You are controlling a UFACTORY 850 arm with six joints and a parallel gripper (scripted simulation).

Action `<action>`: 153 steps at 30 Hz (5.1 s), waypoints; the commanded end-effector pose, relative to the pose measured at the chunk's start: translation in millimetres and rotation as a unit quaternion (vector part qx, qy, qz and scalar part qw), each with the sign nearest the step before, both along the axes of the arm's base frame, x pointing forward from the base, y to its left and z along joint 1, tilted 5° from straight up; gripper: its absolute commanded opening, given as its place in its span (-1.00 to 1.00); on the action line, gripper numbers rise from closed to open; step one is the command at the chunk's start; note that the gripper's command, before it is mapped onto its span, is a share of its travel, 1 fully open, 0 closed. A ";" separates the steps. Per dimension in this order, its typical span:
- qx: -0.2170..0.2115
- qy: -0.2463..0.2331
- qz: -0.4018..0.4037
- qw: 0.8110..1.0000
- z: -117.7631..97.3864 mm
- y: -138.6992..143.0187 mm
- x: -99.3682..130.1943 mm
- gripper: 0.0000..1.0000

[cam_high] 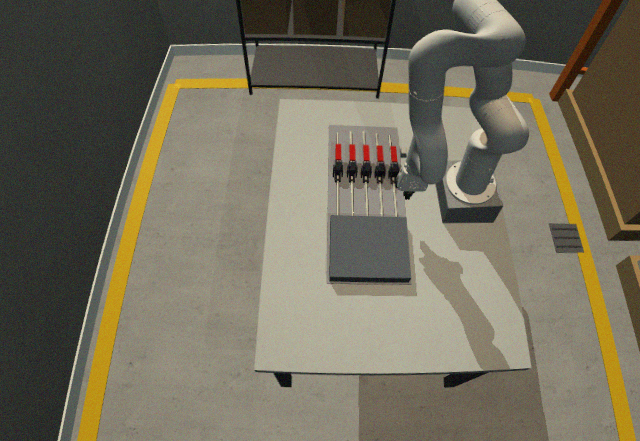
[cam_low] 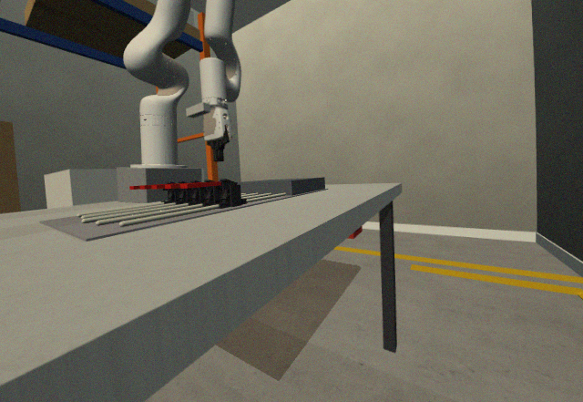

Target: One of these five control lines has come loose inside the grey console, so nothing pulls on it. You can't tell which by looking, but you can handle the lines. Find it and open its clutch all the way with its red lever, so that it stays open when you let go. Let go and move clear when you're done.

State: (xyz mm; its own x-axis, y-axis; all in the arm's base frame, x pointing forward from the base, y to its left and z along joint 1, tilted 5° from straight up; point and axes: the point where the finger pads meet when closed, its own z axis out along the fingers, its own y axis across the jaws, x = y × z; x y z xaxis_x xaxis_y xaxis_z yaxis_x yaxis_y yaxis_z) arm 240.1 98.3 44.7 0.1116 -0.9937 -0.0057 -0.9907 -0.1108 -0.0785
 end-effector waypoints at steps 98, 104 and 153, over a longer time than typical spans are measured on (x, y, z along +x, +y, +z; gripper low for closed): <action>-0.001 -0.001 -0.001 1.000 -111.9 -55.1 102.3 -1.00; -0.001 -0.001 -0.001 1.000 -111.7 -54.7 105.4 -1.00; -0.001 -0.001 -0.001 1.000 -113.0 -56.6 88.6 -1.00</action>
